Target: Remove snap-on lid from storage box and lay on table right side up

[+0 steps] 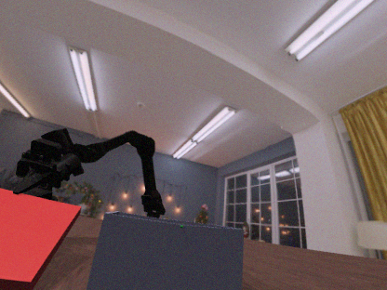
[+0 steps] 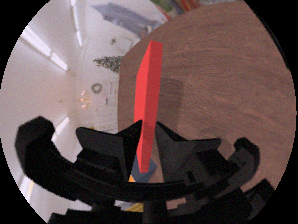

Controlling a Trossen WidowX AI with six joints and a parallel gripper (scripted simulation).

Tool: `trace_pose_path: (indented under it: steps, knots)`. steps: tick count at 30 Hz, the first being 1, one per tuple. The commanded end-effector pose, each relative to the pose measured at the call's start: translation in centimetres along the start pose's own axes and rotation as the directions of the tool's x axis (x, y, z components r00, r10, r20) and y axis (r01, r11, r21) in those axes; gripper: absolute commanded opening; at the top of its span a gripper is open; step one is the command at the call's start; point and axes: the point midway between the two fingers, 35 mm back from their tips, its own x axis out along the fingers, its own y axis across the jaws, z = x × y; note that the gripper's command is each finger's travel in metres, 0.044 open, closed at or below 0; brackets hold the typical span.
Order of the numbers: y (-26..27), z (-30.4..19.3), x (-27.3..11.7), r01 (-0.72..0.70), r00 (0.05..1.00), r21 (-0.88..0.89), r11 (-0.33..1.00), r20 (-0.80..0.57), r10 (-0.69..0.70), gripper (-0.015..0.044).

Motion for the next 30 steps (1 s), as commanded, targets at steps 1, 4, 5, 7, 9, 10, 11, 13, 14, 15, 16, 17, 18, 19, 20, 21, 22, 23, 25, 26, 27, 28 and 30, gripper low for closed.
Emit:
trace_pose_path:
  steps: [1, 4, 5, 7, 9, 10, 11, 13, 14, 15, 16, 17, 18, 19, 20, 21, 22, 23, 25, 26, 27, 28, 30]
  knots:
    - [-1.8, -0.6, 0.9, 0.036, 0.999, 0.031, 0.999, -0.018, -0.035, 0.0]
    - [-2.0, -0.6, 1.1, 0.036, 0.999, 0.031, 0.999, -0.018, -0.035, 0.0]
    - [-2.1, -0.6, 1.1, 0.036, 0.999, 0.031, 0.999, -0.018, -0.035, 0.0]
    - [-2.2, -0.6, 1.2, 0.036, 0.999, 0.031, 0.999, -0.018, -0.035, 0.0]
    - [-2.3, -0.6, 1.3, 0.036, 0.999, 0.031, 0.999, -0.018, -0.035, 0.0]
    - [-2.3, -0.6, 1.3, 0.036, 0.999, 0.031, 0.999, -0.018, -0.035, 0.0]
    - [-2.3, -0.6, 1.3, 0.036, 0.999, 0.031, 0.999, -0.018, -0.035, 0.0]
    - [-2.3, -0.6, 1.3, 0.036, 0.999, 0.031, 0.999, -0.018, -0.035, 0.0]
    - [-2.3, -0.6, 1.3, 0.036, 0.999, 0.031, 0.999, -0.018, -0.035, 0.0]
    - [-2.3, -0.6, 1.3, 0.036, 0.999, 0.031, 0.999, -0.018, -0.035, 0.0]
    - [-2.3, -0.6, 1.3, 0.036, 0.999, 0.031, 0.999, -0.018, -0.035, 0.0]
    - [-2.3, -0.6, 1.3, 0.036, 0.999, 0.031, 0.999, -0.018, -0.035, 0.0]
    - [-1.2, -0.2, 0.8, 0.016, 1.0, 0.014, 1.0, -0.01, -0.016, 0.0026]
    - [-1.1, -0.2, 0.8, 0.023, 1.0, 0.02, 1.0, -0.012, -0.023, 0.0053]
    - [-1.0, -0.2, 0.7, 0.032, 0.999, 0.028, 0.999, -0.016, -0.031, 0.0079]
    - [-0.9, -0.1, 0.7, 0.035, 0.999, 0.031, 0.999, -0.017, -0.035, 0.0105]
    - [-0.9, -0.1, 0.7, 0.035, 0.999, 0.031, 0.999, -0.017, -0.035, 0.0131]
    - [-0.9, -0.1, 0.7, 0.035, 0.999, 0.031, 0.999, -0.017, -0.035, 0.0157]
    - [-0.9, -0.1, 0.7, 0.035, 0.999, 0.031, 0.999, -0.017, -0.035, 0.021]
    - [-0.9, -0.1, 0.7, 0.035, 0.999, 0.031, 0.999, -0.017, -0.035, 0.0236]
    - [-0.9, -0.1, 0.7, 0.035, 0.999, 0.031, 0.999, -0.017, -0.035, 0.0263]
    - [-0.9, -0.1, 0.7, 0.035, 0.999, 0.031, 0.999, -0.017, -0.035, 0.0275]
    - [-1.1, -0.2, 0.6, 0.036, 0.999, 0.031, 0.999, -0.017, -0.035, 0.0301]
